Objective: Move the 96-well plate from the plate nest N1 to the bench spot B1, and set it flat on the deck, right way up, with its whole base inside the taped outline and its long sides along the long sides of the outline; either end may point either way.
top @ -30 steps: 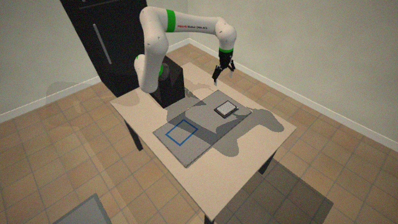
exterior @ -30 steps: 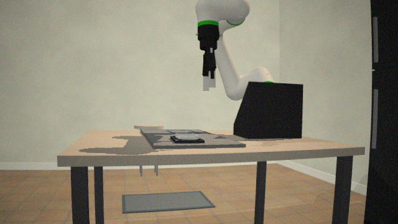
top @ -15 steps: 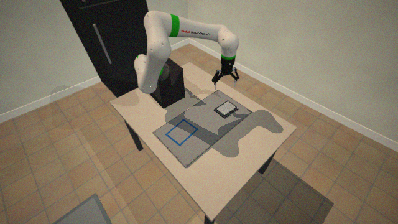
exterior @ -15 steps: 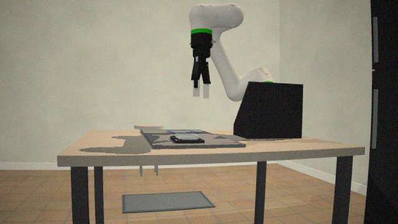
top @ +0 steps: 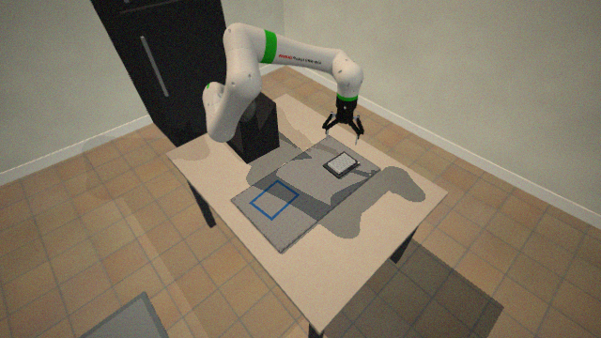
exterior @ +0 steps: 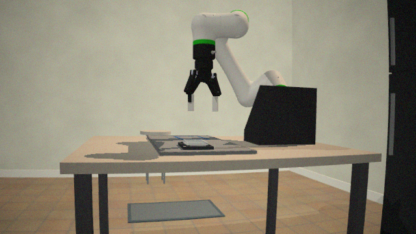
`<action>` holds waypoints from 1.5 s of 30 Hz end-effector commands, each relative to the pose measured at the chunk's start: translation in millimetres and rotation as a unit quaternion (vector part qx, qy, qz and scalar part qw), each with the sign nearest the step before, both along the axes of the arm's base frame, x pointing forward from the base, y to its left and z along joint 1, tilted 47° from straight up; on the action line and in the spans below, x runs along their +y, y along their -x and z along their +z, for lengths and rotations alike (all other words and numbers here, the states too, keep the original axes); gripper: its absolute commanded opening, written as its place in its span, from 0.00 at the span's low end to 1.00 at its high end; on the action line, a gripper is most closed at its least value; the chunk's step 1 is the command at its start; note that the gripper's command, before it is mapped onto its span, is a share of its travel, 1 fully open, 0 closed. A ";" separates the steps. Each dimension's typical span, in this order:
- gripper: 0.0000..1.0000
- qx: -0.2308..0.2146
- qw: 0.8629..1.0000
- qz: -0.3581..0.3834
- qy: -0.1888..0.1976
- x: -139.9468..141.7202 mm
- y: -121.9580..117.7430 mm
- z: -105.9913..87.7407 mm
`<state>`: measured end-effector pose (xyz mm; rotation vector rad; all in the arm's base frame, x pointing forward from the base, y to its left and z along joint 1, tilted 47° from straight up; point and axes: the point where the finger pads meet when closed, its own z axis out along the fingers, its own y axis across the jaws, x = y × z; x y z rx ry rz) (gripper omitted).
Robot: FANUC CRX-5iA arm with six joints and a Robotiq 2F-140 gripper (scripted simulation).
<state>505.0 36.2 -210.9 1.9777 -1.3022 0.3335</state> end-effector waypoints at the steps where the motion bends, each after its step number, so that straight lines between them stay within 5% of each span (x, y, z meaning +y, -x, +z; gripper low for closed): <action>1: 1.00 -0.060 0.997 -0.054 0.017 -13.6 -6.5 -8.0; 8: 1.00 -0.117 0.986 -0.111 0.033 -29.2 -12.1 -16.9; 17: 1.00 -0.217 0.952 -0.208 0.059 -52.5 -19.3 -30.7; 45: 1.00 -0.217 0.952 -0.208 0.059 -65.5 -16.3 -43.2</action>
